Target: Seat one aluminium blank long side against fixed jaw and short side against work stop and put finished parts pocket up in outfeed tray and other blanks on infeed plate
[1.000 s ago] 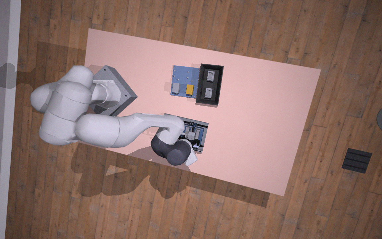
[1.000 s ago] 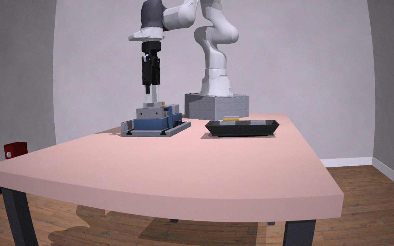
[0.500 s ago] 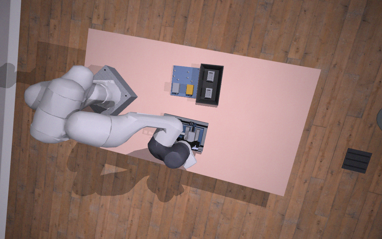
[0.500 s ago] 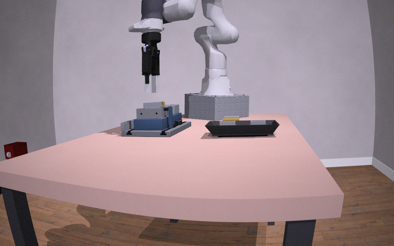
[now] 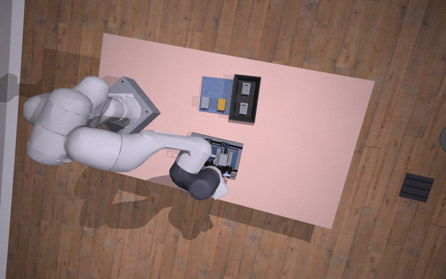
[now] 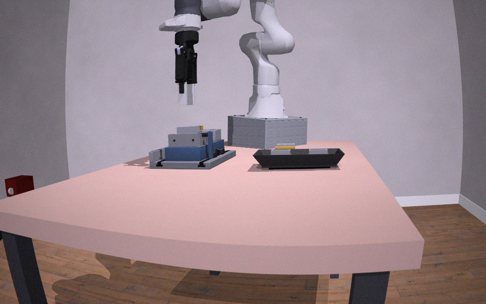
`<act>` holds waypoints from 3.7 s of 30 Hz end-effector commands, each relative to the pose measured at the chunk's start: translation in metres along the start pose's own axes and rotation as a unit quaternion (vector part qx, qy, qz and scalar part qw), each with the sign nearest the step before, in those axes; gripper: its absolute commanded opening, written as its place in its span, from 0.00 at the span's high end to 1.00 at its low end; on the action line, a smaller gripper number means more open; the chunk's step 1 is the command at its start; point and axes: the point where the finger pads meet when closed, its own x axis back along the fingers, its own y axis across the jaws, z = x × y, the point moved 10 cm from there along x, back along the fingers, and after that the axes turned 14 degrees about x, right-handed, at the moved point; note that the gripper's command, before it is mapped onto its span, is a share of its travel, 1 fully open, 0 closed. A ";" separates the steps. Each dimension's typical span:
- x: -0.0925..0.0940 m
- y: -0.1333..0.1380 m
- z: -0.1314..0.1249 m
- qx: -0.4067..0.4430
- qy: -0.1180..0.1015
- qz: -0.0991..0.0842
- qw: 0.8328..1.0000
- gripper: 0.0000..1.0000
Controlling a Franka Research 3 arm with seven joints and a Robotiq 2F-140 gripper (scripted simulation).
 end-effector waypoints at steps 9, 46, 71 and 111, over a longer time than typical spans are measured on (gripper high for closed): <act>0.004 0.002 0.000 -0.002 -0.001 -0.004 1.000 1.00; 0.003 0.024 -0.006 0.000 -0.002 -0.004 1.000 1.00; 0.003 0.038 -0.011 0.002 -0.002 -0.004 1.000 1.00; -0.016 0.039 -0.011 0.001 -0.001 -0.004 1.000 1.00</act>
